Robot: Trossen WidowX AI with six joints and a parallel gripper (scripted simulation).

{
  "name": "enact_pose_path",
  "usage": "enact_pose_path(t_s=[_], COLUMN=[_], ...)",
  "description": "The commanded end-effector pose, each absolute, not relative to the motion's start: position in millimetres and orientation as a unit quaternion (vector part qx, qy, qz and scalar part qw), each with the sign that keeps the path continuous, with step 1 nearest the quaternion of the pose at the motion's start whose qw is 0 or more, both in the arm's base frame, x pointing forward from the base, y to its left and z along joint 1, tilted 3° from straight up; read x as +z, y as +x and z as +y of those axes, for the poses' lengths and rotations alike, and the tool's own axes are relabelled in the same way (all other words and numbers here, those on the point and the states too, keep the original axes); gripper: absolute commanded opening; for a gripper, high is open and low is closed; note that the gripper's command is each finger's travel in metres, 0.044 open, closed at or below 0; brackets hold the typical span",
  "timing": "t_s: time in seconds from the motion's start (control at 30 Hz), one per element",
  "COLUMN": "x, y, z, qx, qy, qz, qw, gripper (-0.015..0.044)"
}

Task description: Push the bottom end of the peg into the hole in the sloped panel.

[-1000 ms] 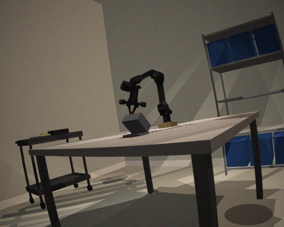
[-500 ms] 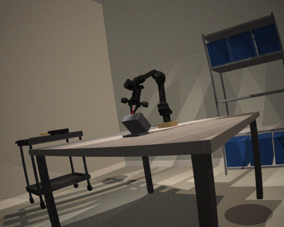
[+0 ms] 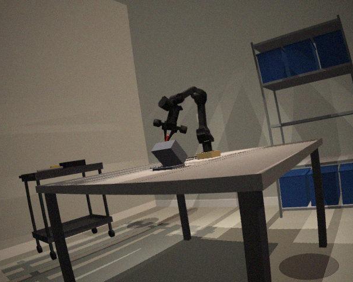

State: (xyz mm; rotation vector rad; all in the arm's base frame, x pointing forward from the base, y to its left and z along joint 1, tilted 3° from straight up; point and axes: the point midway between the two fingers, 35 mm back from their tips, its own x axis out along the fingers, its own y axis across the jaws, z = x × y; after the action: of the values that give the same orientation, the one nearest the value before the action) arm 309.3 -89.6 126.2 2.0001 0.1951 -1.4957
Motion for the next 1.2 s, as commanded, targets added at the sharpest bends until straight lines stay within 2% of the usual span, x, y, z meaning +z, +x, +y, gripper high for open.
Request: enact_pose_path(t_s=[0.0, 1.17], x=[127, 136], y=[310, 319], z=[-85, -38], qx=[-0.560, -0.478], qy=[0.763, 0.810], qz=[0.069, 0.051], qw=[0.315, 0.335], gripper=[0.0000, 0.0000])
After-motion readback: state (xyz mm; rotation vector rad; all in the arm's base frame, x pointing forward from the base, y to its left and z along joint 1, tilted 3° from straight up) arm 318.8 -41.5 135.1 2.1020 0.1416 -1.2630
